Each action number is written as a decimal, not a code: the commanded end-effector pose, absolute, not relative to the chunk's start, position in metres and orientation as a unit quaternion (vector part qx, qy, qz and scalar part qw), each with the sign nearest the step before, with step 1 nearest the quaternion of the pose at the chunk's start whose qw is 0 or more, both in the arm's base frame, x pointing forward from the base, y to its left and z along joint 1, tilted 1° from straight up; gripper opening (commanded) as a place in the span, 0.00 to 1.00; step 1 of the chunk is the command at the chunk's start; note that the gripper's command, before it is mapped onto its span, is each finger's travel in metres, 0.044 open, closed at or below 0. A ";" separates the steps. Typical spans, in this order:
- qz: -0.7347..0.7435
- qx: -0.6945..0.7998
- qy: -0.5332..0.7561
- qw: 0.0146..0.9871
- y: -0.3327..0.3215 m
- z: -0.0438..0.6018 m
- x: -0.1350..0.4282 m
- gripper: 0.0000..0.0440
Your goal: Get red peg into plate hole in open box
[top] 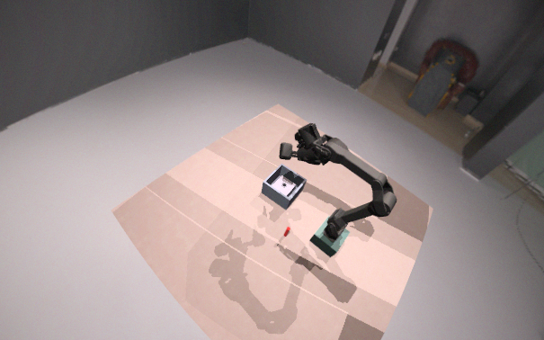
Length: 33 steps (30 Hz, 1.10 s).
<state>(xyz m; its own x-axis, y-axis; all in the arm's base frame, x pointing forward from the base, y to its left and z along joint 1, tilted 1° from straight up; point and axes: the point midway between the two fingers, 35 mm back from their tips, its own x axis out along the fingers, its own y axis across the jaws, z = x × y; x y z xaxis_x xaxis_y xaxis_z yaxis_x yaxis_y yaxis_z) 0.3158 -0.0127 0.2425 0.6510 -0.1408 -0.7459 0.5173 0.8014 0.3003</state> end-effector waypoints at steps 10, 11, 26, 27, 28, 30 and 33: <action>-0.252 0.303 0.502 0.770 0.050 0.175 0.252 1.00; -0.258 0.304 0.510 0.762 0.053 0.171 0.246 1.00; -0.353 0.297 0.587 0.665 0.090 0.110 0.182 1.00; -0.359 0.296 0.589 0.661 0.091 0.106 0.180 1.00; -0.364 0.296 0.590 0.657 0.093 0.102 0.178 1.00; -0.372 0.297 0.593 0.650 0.096 0.094 0.175 1.00; -0.382 0.298 0.595 0.642 0.099 0.082 0.172 1.00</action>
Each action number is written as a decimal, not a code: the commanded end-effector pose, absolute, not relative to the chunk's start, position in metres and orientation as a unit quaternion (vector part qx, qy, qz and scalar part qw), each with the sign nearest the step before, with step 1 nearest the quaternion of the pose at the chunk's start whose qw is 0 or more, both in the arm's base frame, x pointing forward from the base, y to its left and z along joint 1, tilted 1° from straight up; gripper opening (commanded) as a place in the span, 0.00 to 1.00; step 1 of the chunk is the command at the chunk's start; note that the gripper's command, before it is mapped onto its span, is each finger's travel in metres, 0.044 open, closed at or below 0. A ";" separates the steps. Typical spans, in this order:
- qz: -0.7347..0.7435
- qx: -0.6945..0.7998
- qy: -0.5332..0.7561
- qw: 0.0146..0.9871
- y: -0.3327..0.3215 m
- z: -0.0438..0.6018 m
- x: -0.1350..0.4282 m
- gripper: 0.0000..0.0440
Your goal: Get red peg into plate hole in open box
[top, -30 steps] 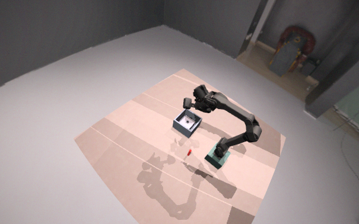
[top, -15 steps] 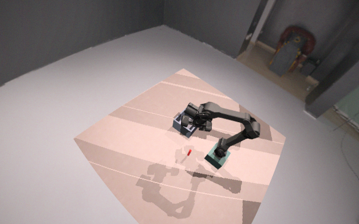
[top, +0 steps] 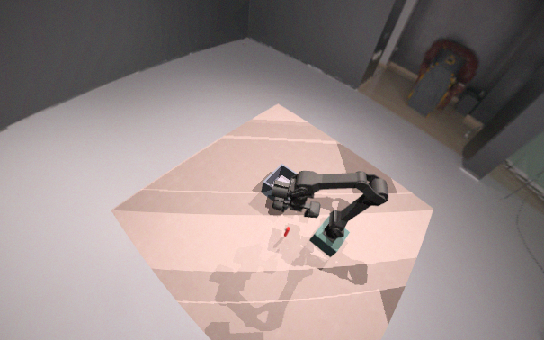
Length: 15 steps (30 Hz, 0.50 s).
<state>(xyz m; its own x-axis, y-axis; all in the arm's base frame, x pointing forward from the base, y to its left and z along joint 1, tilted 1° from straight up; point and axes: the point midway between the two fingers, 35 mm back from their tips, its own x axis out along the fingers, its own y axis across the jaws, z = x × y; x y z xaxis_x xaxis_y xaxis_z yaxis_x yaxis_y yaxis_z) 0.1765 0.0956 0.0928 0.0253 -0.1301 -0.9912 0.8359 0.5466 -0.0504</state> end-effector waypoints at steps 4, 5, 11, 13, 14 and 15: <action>-0.388 0.302 0.596 0.635 0.104 0.065 0.172 1.00; -0.389 0.303 0.596 0.634 0.105 0.061 0.172 1.00; -0.384 0.316 0.593 0.633 0.113 0.033 0.173 1.00; -0.380 0.322 0.592 0.634 0.116 0.023 0.173 1.00; -0.377 0.325 0.591 0.635 0.117 0.019 0.173 1.00; -0.375 0.327 0.590 0.636 0.118 0.014 0.173 1.00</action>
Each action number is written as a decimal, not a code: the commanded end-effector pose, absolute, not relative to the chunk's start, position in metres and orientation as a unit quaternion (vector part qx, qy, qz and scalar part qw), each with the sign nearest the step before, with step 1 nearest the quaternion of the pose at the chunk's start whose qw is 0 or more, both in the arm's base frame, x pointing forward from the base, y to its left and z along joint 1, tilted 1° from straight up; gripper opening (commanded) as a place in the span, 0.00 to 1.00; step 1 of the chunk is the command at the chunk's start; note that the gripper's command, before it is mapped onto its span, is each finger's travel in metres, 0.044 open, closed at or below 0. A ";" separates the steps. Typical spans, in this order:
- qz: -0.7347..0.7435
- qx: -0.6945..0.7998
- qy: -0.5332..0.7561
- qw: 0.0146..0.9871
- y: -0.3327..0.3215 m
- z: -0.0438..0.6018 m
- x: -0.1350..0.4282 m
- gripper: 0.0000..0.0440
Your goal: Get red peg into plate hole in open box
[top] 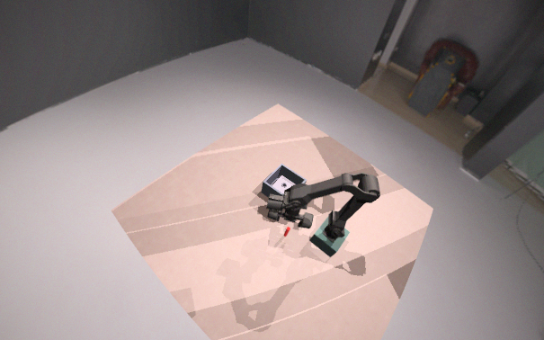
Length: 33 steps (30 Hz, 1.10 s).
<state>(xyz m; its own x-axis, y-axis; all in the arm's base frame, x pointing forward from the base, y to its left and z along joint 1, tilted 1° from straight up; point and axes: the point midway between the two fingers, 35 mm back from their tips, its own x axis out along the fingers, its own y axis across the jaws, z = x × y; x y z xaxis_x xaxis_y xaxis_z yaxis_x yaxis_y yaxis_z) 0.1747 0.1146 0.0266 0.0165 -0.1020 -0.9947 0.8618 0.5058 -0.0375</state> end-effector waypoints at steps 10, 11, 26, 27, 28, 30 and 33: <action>-0.369 0.344 0.589 0.631 0.124 -0.016 0.167 0.85; -0.371 0.345 0.590 0.629 0.124 -0.018 0.166 0.80; -0.364 0.342 0.630 0.595 0.127 -0.019 0.164 0.00; -0.360 0.341 0.627 0.601 0.127 -0.017 0.167 0.00; -0.356 0.340 0.623 0.608 0.126 -0.014 0.169 0.00; -0.350 0.337 0.617 0.619 0.125 -0.009 0.173 0.00; -0.342 0.330 0.610 0.634 0.123 0.000 0.178 0.00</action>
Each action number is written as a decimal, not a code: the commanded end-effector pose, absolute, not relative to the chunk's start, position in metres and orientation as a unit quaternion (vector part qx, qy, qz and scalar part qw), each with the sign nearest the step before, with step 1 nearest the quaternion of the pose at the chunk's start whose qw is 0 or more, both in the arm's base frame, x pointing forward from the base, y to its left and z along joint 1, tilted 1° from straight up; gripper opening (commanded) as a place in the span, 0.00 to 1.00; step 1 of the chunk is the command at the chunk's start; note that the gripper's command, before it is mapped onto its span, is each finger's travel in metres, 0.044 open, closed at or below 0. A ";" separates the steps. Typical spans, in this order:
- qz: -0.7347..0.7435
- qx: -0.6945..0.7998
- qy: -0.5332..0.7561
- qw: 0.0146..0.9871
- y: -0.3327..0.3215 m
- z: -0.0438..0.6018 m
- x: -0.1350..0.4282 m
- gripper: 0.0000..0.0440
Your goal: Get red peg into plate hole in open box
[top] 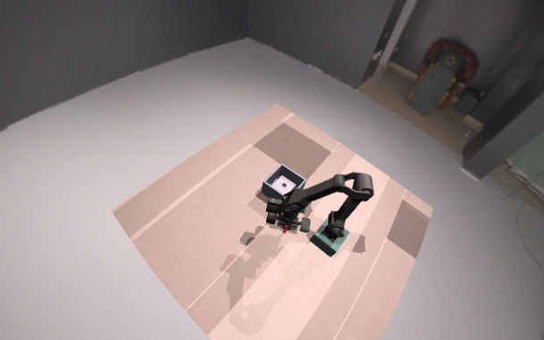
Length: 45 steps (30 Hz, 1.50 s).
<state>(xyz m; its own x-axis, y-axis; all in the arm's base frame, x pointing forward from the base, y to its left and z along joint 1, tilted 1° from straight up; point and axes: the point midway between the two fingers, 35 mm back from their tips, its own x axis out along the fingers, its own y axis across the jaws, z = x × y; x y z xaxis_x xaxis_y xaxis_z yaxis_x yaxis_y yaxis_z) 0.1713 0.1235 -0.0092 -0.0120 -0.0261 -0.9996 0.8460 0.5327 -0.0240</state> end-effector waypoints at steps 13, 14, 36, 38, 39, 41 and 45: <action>-0.307 0.304 0.578 0.692 0.110 0.047 0.208 0.00; -0.305 0.303 0.575 0.696 0.109 0.051 0.211 0.00; -0.320 0.314 0.522 0.725 0.053 0.105 0.277 0.00; -0.325 0.318 0.518 0.724 0.047 0.106 0.282 0.00; -0.327 0.320 0.517 0.724 0.043 0.107 0.285 0.00; -0.331 0.324 0.514 0.722 0.036 0.107 0.289 0.00; -0.340 0.332 0.508 0.719 0.023 0.105 0.298 0.00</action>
<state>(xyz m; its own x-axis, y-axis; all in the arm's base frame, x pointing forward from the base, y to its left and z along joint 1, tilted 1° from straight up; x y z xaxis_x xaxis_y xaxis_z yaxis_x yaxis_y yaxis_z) 0.2913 0.0314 0.1059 0.2528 -0.1503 -0.9558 0.8173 0.5618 0.1278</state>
